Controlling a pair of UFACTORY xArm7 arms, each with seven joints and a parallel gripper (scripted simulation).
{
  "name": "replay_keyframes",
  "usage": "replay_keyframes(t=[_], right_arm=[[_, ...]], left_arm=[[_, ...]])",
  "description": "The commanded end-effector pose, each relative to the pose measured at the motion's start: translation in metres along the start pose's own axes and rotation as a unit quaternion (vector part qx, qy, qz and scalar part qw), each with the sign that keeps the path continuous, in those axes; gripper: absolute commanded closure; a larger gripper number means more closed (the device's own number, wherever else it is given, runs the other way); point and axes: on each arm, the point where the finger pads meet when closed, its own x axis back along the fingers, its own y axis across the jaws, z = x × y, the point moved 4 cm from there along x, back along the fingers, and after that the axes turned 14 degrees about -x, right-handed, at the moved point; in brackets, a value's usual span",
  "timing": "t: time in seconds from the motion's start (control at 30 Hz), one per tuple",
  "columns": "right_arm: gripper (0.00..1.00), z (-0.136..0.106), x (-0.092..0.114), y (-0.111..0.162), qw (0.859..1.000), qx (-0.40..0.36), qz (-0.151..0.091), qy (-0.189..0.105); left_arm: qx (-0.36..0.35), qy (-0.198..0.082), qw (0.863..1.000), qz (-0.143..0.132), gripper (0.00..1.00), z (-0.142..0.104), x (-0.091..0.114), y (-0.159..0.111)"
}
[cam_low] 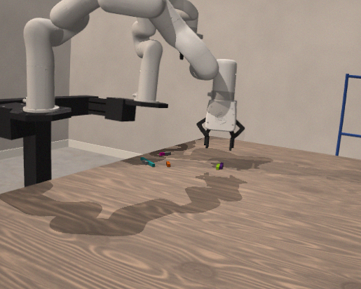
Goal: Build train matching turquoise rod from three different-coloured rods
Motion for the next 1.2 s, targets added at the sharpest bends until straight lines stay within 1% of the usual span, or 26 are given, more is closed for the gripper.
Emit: replay_keyframes(t=[0.0, 0.73, 1.17], right_arm=[[0.74, 0.0004, 0.0021, 0.002, 1.0, -0.003, -0.002, 0.0], [0.74, 0.0004, 0.0014, 0.0021, 1.0, -0.003, -0.002, 0.0], [0.74, 0.0005, -0.0068, 0.0022, 1.0, -0.004, -0.002, 0.0]], left_arm=[[0.0, 0.002, 1.0, 0.0, 0.0, 0.001, 0.0019, -0.0002], [0.0, 0.002, 1.0, 0.0, 0.0, 0.001, 0.0019, -0.0002], [0.0, 0.002, 1.0, 0.0, 0.0, 0.001, 0.0019, -0.0002]])
